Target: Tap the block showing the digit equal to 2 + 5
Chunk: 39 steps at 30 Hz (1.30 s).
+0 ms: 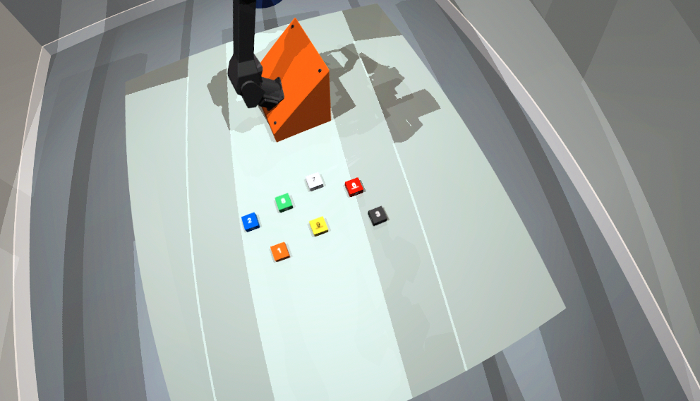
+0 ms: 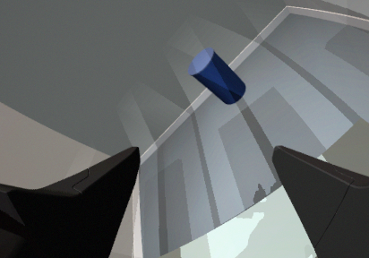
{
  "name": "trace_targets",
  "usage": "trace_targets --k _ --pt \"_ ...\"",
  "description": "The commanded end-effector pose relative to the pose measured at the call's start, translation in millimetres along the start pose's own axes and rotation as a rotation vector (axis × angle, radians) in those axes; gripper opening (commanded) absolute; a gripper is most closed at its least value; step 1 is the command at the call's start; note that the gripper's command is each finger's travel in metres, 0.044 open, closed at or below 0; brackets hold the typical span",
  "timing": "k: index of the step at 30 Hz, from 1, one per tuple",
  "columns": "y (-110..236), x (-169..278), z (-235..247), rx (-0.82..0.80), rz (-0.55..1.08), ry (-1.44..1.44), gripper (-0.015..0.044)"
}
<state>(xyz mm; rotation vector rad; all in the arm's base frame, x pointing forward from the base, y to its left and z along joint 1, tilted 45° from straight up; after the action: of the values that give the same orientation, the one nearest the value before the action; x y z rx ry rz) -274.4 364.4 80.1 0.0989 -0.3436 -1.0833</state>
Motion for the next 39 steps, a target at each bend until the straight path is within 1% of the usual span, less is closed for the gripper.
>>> trace_targets --k 1,2,4,5,7,12,17,22,27,31,35,39 --pt "4 1 -1 0.009 -0.005 -0.005 0.04" --pt "15 2 -4 0.037 -0.021 -0.02 0.04" --pt "58 12 -16 0.136 -0.08 -0.081 0.04" --pt "74 16 -20 0.173 -0.103 -0.106 0.04" --pt "92 23 -26 0.216 -0.132 -0.138 0.04" --pt "158 55 -48 0.372 -0.242 -0.275 0.04" --pt "218 98 -69 0.518 -0.354 -0.435 0.04" --pt "268 150 -88 0.649 -0.464 -0.613 0.04" --pt "308 212 -104 0.772 -0.571 -0.813 0.04" --pt "332 267 -114 0.864 -0.652 -0.989 0.04" --pt "348 326 -121 0.951 -0.727 -1.179 0.04" --pt "355 387 -123 1.034 -0.791 -1.385 0.04"
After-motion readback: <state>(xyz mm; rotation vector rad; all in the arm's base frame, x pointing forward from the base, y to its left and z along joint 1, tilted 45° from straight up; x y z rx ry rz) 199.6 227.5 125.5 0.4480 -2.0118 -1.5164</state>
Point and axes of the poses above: the point midway between the two fingers, 35 mm back from their tips, its own y axis back along the fingers, its own z axis across the jaws, x = y × z, the point moved 2 cm from there along y, back along the fingers, and after that the axes turned 9 degrees about -y, right-handed, at the moved point
